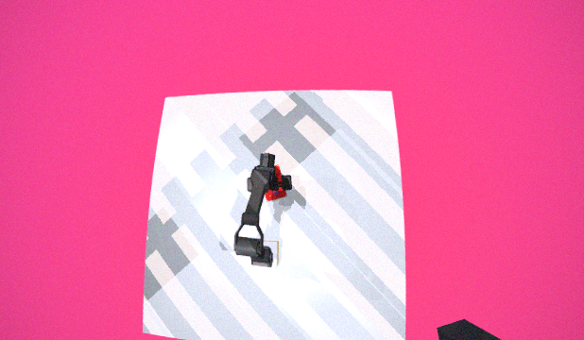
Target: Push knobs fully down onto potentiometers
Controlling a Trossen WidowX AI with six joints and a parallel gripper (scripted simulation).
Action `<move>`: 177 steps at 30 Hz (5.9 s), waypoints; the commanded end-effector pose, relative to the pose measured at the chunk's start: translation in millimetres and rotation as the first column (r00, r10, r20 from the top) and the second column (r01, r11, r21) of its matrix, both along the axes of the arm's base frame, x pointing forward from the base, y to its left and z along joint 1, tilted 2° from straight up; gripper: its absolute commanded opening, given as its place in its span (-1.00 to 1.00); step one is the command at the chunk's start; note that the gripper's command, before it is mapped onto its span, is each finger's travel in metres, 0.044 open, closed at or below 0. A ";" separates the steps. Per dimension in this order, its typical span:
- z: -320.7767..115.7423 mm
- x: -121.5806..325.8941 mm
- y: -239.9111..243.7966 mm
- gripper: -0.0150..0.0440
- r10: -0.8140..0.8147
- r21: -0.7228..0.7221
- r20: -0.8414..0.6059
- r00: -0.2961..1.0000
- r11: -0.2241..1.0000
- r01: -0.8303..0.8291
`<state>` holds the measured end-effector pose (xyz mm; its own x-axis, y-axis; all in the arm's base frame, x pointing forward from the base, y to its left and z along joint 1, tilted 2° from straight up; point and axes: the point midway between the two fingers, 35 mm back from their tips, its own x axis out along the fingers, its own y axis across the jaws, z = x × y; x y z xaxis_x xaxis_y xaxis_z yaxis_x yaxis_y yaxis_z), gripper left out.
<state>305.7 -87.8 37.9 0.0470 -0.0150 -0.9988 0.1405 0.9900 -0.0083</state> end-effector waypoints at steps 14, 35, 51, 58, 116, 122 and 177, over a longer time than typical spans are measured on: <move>6.3 7.2 1.5 -0.49 -0.539 0.025 -0.013 0.842 0.842 0.539; 15.1 15.9 2.7 -0.49 -0.963 0.032 -0.034 0.267 0.266 0.963; 21.7 22.2 3.8 -0.49 -0.958 0.026 -0.043 -0.283 -0.284 0.958; 24.7 24.8 4.4 -0.49 -0.861 0.022 -0.043 -0.506 -0.507 0.861; -6.8 31.4 5.9 -0.49 -0.352 0.018 -0.037 -0.935 -0.936 0.352; -8.2 31.4 5.9 -0.49 -0.352 0.018 -0.037 -0.935 -0.936 0.352; -16.8 31.2 5.9 -0.49 -0.352 0.018 -0.037 -0.935 -0.936 0.352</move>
